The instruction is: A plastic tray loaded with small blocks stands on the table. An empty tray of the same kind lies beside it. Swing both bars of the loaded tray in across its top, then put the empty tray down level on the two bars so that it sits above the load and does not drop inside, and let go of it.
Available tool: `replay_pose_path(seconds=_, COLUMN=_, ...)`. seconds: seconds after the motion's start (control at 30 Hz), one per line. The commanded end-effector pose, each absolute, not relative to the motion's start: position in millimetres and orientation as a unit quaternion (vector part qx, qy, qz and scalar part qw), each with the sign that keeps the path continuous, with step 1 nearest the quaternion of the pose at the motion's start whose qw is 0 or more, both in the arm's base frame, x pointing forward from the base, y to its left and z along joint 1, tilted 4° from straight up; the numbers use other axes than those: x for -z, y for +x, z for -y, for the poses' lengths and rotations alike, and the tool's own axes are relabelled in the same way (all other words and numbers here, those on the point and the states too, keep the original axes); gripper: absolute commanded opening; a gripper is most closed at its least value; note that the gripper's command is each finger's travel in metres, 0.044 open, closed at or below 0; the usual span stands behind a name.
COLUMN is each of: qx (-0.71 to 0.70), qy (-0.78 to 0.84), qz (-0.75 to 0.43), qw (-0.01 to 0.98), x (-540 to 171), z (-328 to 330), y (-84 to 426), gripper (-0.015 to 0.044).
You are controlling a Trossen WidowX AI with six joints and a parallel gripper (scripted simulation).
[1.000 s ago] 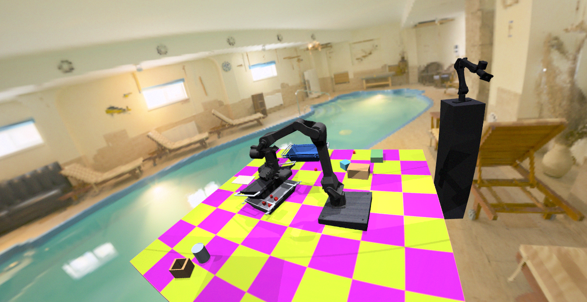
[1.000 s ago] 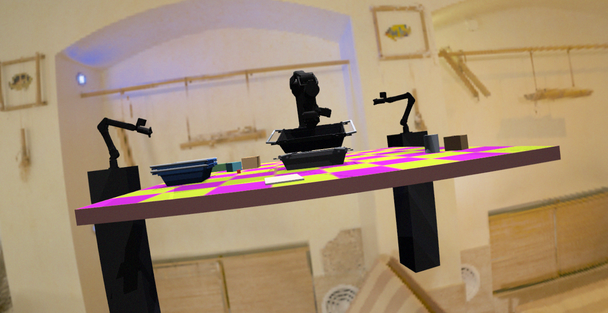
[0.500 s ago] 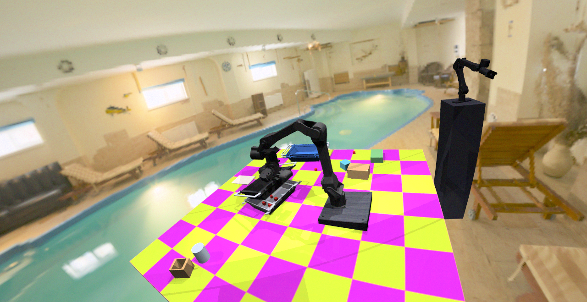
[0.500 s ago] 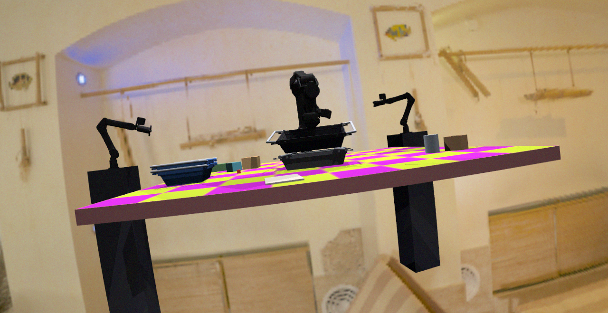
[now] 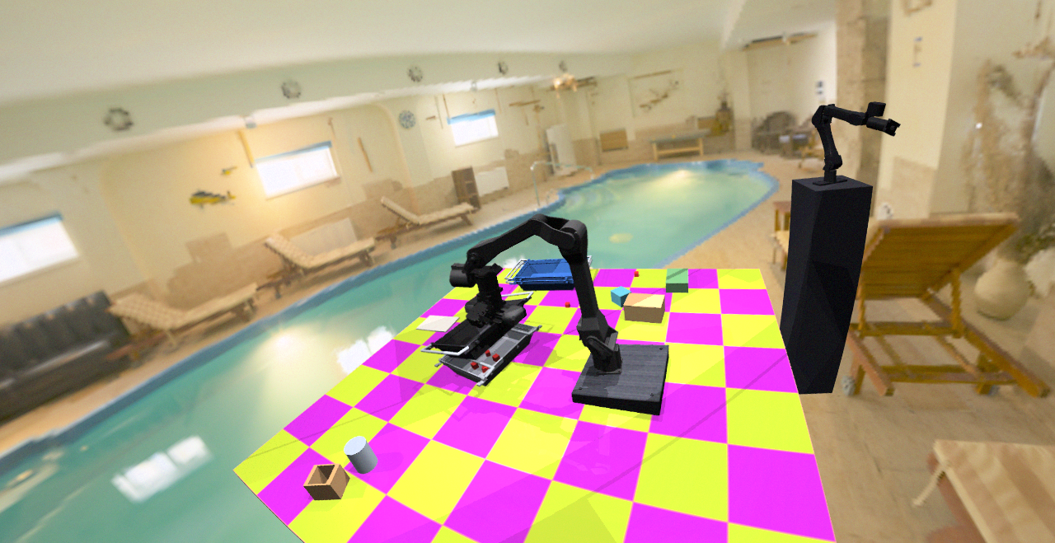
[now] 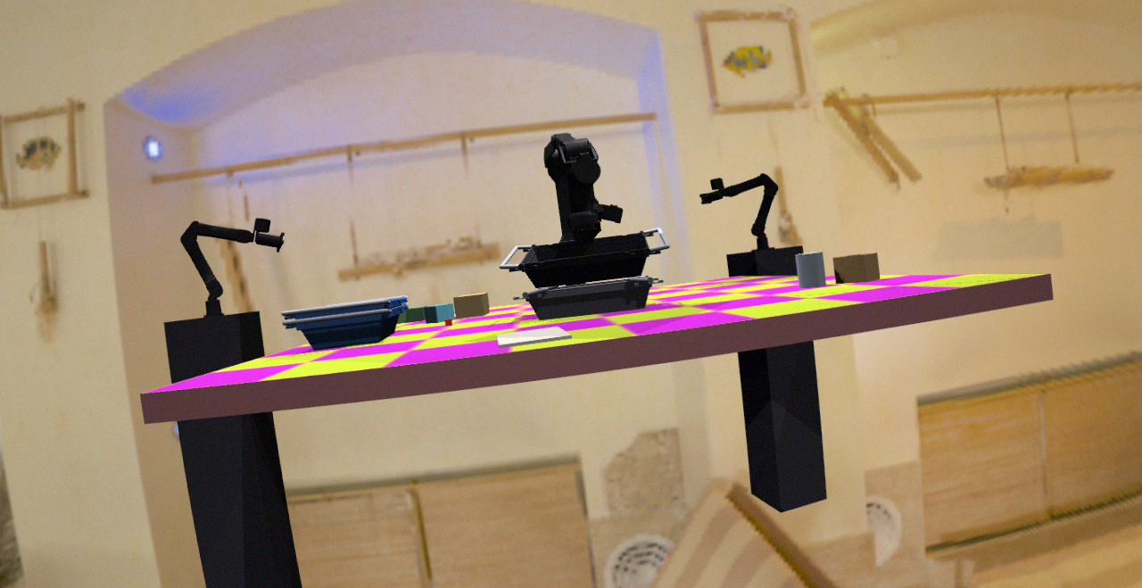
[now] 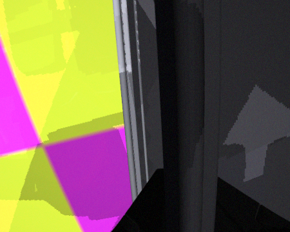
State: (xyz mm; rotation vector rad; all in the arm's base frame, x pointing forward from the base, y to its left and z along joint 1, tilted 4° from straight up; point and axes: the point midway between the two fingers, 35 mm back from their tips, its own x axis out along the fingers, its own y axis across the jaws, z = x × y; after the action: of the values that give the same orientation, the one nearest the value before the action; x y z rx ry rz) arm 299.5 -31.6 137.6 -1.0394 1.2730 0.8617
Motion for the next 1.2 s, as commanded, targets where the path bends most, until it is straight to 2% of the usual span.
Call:
replay_pose_path(seconds=0.0, qx=-0.378, qy=-0.439, qz=-0.556, qw=0.596, x=-132.1, z=30.0, y=294.5, gripper=0.0)
replay_pose_path(seconds=1.17, qx=-0.374, qy=-0.444, qz=-0.552, qw=0.598, x=-131.6, z=30.6, y=296.5, gripper=0.0)
